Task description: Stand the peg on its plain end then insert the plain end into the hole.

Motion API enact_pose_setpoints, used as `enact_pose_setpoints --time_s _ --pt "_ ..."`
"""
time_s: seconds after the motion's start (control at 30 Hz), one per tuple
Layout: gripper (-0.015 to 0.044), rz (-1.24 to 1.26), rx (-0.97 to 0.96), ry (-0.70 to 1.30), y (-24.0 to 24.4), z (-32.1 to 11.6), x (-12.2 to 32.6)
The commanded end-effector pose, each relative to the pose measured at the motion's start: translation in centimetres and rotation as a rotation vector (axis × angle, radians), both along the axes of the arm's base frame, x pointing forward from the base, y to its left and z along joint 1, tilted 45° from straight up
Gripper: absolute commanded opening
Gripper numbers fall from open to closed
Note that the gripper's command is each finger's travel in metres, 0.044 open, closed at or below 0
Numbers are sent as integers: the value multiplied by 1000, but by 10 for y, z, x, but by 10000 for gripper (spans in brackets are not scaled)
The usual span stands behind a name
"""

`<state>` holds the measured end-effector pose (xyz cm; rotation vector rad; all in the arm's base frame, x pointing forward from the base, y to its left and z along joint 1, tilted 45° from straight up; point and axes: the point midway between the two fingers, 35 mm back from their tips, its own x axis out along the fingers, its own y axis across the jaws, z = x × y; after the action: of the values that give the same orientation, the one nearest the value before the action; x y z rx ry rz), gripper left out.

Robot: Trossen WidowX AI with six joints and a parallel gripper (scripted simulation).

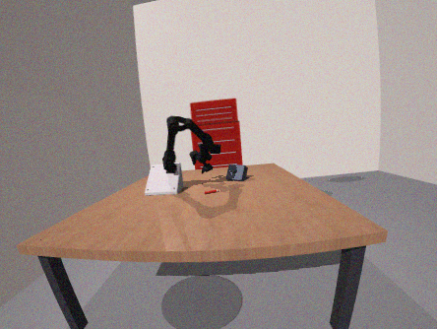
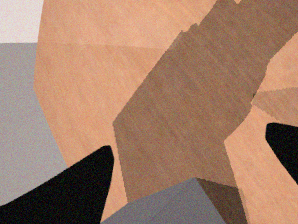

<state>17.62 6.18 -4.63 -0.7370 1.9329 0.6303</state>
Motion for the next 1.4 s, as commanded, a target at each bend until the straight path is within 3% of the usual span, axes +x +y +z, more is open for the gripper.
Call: enact_pose_setpoints --time_s 0.0,0.83,1.37 --pt "440 -21 -77 -110 -17 10 27" --pt "440 -218 -585 -656 -136 126 131" --pt "440 -220 -588 -659 -147 116 133"
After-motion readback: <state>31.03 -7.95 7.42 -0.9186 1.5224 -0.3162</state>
